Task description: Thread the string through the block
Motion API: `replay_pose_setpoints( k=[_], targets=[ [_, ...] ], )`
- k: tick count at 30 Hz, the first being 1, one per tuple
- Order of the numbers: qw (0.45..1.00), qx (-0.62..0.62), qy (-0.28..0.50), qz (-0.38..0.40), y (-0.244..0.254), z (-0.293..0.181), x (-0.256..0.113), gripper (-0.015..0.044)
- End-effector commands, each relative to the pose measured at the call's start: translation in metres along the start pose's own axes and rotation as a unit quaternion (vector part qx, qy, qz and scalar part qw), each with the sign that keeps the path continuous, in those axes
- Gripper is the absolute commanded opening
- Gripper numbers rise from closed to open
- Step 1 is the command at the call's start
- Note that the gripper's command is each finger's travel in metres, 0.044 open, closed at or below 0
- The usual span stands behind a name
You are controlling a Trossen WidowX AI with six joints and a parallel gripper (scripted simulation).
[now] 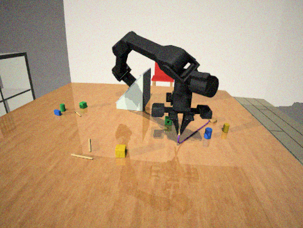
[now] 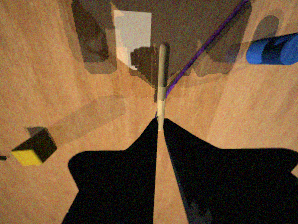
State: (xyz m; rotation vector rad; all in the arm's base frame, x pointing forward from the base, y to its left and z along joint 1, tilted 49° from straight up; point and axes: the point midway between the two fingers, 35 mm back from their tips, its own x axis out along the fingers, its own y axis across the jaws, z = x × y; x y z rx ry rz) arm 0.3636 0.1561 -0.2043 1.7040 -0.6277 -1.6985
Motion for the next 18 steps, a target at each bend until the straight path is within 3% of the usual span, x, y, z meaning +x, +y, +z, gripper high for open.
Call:
replay_pose_setpoints(
  k=[1, 18],
  targets=[
    [1.0, -0.002, 0.001, 0.003, 0.004, 0.001, 0.003, 0.0],
    [1.0, -0.001, 0.0, 0.005, 0.016, 0.008, 0.02, 0.0]
  ],
)
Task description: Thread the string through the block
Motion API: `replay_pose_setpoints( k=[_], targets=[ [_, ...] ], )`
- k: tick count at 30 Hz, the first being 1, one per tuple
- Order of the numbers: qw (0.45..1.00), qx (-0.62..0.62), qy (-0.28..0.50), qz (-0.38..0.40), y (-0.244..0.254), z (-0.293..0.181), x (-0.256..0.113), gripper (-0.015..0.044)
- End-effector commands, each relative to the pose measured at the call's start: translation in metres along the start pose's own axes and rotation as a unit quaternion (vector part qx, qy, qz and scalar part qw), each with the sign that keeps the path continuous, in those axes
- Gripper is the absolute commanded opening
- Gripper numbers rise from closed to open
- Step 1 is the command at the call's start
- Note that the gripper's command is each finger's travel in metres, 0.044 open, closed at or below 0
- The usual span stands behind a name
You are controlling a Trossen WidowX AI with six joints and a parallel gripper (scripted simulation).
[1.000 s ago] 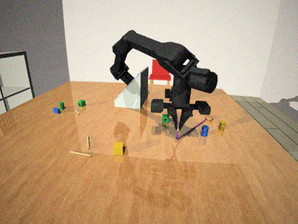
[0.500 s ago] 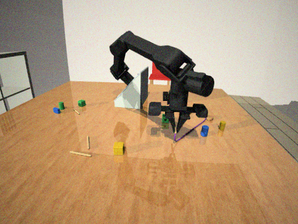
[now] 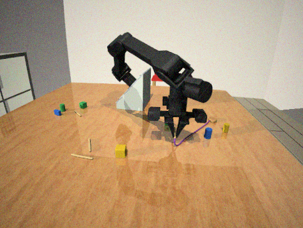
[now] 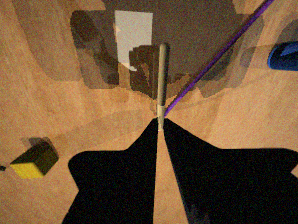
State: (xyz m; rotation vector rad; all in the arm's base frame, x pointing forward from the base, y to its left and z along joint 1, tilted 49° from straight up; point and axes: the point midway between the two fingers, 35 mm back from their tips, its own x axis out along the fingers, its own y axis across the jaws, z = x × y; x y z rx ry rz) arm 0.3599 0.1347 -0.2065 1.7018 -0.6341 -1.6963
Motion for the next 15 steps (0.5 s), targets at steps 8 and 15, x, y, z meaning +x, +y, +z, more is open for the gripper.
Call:
replay_pose_setpoints(
  k=[8, 15],
  targets=[
    [1.0, -0.002, -0.001, 0.004, 0.009, 0.006, 0.01, 0.0],
    [1.0, -0.002, -0.003, 0.005, 0.014, 0.009, 0.017, 0.0]
  ],
)
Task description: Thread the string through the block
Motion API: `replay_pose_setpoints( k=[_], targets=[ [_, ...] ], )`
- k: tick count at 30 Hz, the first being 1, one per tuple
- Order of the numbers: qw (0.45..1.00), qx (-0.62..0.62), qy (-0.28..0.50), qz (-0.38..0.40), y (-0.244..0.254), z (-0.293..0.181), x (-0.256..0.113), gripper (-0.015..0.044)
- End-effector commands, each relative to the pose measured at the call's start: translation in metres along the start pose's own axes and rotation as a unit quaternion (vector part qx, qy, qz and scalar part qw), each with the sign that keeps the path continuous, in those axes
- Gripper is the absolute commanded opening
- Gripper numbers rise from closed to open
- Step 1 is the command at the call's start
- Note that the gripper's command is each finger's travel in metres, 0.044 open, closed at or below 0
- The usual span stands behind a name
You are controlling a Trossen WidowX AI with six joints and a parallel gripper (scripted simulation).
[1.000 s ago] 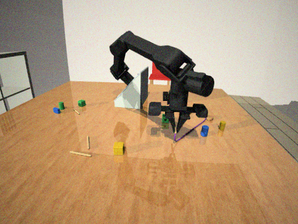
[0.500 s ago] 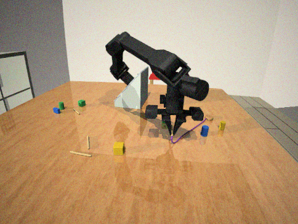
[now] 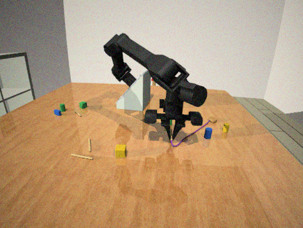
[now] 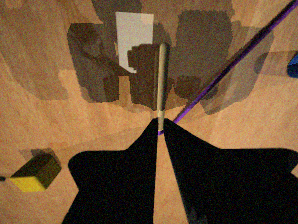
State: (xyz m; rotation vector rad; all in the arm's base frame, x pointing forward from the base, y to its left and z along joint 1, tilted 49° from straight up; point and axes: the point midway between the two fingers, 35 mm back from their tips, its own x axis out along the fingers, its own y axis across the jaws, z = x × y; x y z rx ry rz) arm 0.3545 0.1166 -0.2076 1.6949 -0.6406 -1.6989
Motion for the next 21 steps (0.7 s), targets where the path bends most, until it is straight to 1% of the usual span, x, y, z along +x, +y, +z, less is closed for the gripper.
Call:
replay_pose_setpoints(
  k=[1, 21],
  targets=[
    [1.0, -0.002, 0.0, 0.003, 0.004, 0.003, 0.004, 0.0],
    [1.0, -0.002, 0.001, 0.003, 0.004, 0.019, 0.005, 0.0]
  ],
)
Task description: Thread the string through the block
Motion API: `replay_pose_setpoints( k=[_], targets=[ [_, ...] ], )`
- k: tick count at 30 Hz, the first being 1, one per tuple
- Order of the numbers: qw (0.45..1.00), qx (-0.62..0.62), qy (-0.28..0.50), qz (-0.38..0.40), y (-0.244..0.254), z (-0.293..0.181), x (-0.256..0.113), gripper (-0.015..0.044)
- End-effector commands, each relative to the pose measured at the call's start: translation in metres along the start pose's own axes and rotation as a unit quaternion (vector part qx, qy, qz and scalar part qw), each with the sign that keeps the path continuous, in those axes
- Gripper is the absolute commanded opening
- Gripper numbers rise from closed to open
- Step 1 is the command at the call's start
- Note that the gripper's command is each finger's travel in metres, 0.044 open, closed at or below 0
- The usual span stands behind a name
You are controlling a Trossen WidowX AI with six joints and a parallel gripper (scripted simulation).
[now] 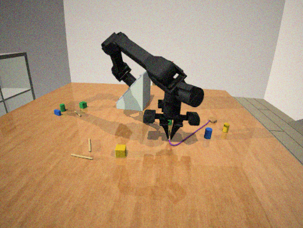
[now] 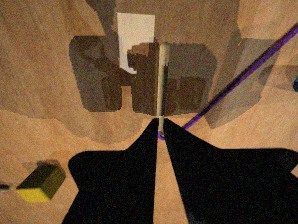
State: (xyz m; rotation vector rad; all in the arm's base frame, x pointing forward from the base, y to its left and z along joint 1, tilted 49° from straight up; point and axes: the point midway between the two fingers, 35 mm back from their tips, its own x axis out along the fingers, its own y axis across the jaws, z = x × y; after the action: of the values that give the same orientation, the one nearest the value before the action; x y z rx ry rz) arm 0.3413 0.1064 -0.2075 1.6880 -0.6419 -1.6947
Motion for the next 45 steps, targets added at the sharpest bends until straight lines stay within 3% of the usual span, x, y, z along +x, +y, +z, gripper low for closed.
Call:
replay_pose_setpoints(
  k=[1, 45],
  targets=[
    [1.0, 0.0, 0.001, -0.001, -0.002, 0.006, -0.002, 0.0],
    [1.0, -0.001, 0.004, -0.001, -0.001, 0.062, -0.002, 0.0]
  ],
)
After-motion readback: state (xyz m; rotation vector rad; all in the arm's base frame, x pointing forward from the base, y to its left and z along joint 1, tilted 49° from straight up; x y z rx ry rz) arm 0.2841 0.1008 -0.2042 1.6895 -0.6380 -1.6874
